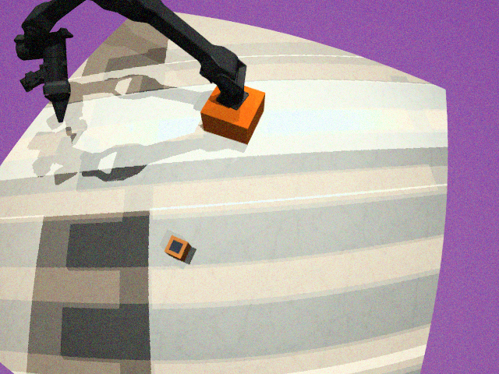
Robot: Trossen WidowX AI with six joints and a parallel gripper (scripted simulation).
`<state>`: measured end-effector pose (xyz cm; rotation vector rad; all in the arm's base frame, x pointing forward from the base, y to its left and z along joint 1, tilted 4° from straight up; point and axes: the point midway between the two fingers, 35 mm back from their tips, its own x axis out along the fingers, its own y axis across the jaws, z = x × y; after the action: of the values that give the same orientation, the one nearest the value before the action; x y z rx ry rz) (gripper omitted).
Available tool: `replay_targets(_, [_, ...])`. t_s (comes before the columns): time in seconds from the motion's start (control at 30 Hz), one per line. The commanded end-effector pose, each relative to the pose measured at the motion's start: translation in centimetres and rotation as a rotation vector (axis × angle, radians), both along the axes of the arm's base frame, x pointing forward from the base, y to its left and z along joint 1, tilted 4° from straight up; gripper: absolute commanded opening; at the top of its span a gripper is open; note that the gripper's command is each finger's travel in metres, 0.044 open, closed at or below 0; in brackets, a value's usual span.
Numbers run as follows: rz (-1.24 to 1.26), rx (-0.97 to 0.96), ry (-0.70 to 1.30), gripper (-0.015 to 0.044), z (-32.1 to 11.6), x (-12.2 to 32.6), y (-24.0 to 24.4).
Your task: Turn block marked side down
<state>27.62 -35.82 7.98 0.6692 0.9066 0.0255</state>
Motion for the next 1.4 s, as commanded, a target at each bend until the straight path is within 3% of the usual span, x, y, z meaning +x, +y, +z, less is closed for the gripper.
replay_targets(0.0, [0.094,0.000,0.098,0.0440,0.2,4.6,5.1])
replay_targets(0.37, [0.372,-0.139,0.344,0.0440,-0.1,12.8,22.5])
replay_targets(0.8, [0.571,-0.448,0.499,0.0440,0.8,11.3,42.9])
replay_targets(1.07, [0.578,-0.466,0.499,0.0440,0.8,11.1,43.9])
replay_targets(1.2, [0.578,-0.466,0.499,0.0440,-2.3,11.6,44.4])
replay_targets(1.37, [0.578,-0.466,0.499,0.0440,-2.7,11.6,44.4])
